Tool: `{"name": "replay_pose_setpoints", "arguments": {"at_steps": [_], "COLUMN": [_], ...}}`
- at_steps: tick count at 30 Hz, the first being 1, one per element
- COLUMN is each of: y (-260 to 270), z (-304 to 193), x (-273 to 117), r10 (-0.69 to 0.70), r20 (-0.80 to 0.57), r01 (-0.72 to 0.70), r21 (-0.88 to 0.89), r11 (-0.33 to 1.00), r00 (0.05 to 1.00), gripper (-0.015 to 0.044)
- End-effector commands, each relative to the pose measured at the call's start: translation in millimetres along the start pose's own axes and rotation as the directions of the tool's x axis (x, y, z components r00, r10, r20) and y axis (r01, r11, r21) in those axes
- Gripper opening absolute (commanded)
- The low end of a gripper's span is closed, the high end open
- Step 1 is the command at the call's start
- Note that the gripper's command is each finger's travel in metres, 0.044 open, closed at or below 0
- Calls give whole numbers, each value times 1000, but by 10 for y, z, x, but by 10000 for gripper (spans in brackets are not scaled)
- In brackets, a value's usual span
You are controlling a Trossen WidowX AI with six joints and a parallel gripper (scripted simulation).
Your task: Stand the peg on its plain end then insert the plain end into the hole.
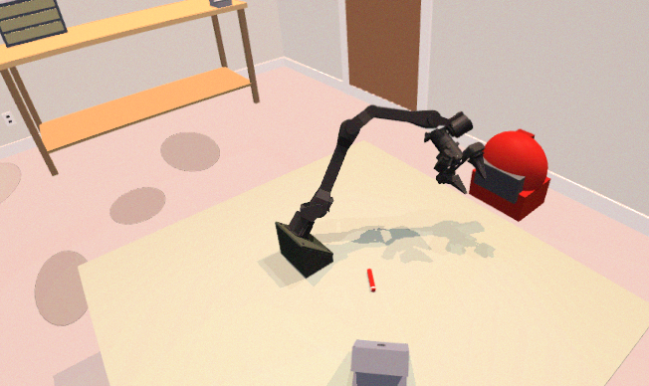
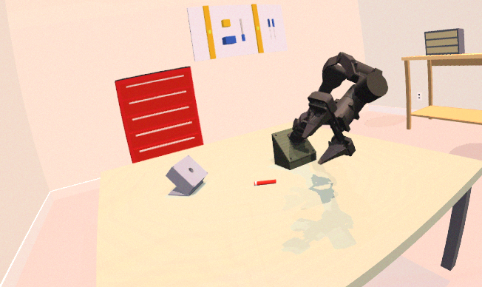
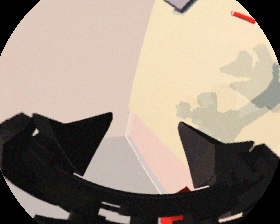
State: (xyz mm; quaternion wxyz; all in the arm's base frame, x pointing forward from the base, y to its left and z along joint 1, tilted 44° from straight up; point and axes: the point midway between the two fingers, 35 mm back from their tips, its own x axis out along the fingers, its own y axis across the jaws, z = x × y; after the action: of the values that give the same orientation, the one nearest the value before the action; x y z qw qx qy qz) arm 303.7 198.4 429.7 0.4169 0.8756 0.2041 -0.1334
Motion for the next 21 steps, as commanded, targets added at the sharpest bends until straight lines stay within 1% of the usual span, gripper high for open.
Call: {"name": "replay_pose_setpoints", "arguments": {"at_steps": [1,6,11,21], "y": [-96,-197,-313,-558], "z": [197,451,751,1437], "x": [216,444,659,984], "r10": [-57,-124,-202,-374], "r20": [53,110,174,279], "r01": [63,148,253,467], "r21": [-119,-246,-361,-524], "r11": [991,958,898,713], "r00": [997,986,964,884], "gripper": [440,440,440,440]}}
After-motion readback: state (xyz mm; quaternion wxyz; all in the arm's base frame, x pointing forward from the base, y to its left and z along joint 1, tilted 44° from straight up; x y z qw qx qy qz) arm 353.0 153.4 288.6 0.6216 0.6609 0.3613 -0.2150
